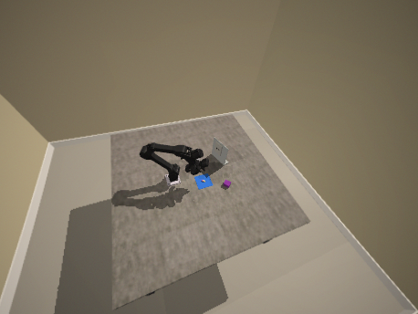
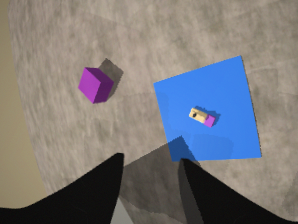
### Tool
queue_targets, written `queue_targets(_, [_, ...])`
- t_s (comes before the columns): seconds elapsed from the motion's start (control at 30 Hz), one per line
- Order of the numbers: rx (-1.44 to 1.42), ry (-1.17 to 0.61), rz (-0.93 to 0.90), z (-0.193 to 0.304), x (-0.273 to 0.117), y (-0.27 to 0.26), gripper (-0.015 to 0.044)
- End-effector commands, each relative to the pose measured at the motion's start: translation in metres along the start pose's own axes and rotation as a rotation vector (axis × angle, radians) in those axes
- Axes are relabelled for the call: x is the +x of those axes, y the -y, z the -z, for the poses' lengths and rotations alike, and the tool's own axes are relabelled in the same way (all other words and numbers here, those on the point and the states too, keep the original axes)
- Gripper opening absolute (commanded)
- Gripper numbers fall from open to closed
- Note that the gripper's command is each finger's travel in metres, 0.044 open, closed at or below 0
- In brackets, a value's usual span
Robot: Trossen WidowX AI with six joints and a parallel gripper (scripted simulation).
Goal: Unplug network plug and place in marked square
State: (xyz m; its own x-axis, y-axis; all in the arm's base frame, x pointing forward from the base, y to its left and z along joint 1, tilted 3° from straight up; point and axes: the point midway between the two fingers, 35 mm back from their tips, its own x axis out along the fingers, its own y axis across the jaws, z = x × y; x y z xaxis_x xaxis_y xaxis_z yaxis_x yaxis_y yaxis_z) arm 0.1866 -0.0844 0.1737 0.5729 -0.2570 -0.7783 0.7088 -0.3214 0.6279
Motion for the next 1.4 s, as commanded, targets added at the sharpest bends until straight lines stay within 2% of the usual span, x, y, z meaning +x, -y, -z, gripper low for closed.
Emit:
queue_targets(0.0, [-0.002, -0.002, 0.001, 0.0, -0.008, -0.007, 0.0156])
queue_targets(1.0, [-0.005, -0.007, -0.001, 0.001, -0.073, -0.048, 0.0156])
queue_targets(1.37, [-0.005, -0.007, -0.001, 0.001, -0.073, -0.048, 0.044])
